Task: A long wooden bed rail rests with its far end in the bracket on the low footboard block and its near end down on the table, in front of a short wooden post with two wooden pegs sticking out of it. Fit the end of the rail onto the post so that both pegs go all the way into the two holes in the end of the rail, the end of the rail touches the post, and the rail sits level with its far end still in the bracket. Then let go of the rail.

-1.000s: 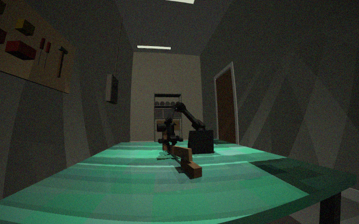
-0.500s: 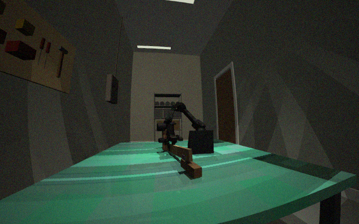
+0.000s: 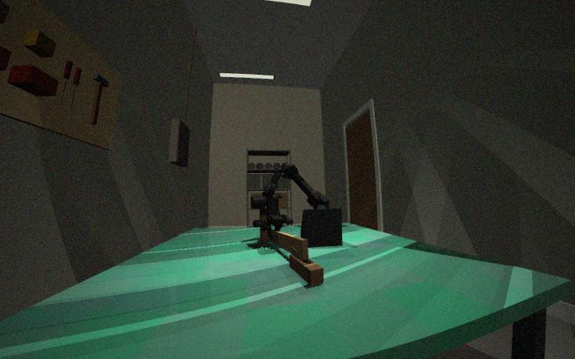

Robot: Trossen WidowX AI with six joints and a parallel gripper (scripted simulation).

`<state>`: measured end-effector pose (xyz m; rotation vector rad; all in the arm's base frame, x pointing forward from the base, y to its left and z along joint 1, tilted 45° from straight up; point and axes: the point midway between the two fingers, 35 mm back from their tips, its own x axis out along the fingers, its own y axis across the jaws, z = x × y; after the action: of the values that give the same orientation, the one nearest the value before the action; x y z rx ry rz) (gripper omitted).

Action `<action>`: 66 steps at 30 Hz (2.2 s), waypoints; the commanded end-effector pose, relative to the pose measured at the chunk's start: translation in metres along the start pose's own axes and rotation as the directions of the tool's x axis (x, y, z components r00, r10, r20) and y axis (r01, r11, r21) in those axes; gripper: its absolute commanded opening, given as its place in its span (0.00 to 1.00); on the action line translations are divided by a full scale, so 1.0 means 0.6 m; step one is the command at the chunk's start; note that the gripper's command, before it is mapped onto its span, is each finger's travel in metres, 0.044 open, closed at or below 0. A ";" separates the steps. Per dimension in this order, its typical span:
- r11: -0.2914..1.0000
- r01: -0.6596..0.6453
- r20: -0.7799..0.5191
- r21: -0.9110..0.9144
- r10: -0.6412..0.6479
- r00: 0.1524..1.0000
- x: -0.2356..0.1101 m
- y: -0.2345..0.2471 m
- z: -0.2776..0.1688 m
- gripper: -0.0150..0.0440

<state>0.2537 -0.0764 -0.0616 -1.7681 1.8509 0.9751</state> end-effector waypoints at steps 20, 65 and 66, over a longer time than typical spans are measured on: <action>1.000 0.017 0.013 0.001 -0.017 1.000 -0.029 -0.007 0.002 0.25; 1.000 0.017 0.013 0.001 -0.017 1.000 -0.040 -0.005 0.002 0.25; 1.000 0.017 0.013 0.001 -0.017 1.000 -0.041 -0.004 0.002 0.25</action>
<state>0.2577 -0.0618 -0.0477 -1.7647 1.8392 0.9792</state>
